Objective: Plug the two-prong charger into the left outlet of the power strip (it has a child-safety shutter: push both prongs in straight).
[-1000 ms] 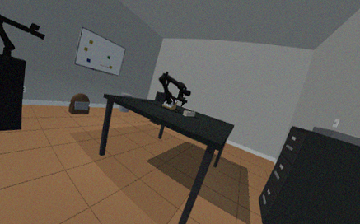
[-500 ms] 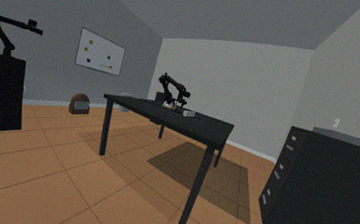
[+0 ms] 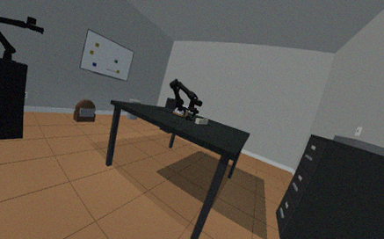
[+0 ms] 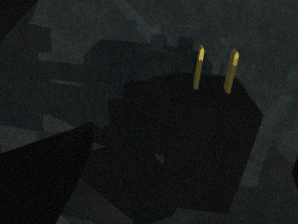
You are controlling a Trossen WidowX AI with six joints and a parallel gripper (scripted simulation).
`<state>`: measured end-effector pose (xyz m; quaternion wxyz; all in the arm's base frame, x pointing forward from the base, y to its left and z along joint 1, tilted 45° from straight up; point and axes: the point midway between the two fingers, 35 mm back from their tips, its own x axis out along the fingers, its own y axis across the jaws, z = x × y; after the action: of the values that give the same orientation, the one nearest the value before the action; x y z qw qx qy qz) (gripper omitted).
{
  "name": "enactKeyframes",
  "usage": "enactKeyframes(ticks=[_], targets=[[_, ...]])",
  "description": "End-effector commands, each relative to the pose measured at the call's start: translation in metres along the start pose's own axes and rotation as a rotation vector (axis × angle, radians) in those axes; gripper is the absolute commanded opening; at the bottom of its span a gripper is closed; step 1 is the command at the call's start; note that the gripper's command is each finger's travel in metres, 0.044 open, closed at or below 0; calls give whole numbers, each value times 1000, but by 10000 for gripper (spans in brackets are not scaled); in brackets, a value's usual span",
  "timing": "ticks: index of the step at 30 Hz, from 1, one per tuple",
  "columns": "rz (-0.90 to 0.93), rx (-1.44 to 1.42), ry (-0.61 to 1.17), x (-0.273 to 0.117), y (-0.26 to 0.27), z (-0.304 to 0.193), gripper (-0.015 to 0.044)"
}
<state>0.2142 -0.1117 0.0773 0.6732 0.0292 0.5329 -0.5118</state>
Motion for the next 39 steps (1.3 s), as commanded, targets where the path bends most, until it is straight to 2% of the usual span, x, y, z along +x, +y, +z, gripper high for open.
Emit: enactKeyframes(ticks=[1,12,23,30,34,39], targets=[[-7,-4,1,7,-1,0,440],[-9,-4,-1,22,-3,0,440],[-3,0,-1,19,-2,1,151],[-3,0,-1,19,-2,1,105],[-3,0,0,13,-1,1,0],[-2,-2,2,-5,1,-1,0]])
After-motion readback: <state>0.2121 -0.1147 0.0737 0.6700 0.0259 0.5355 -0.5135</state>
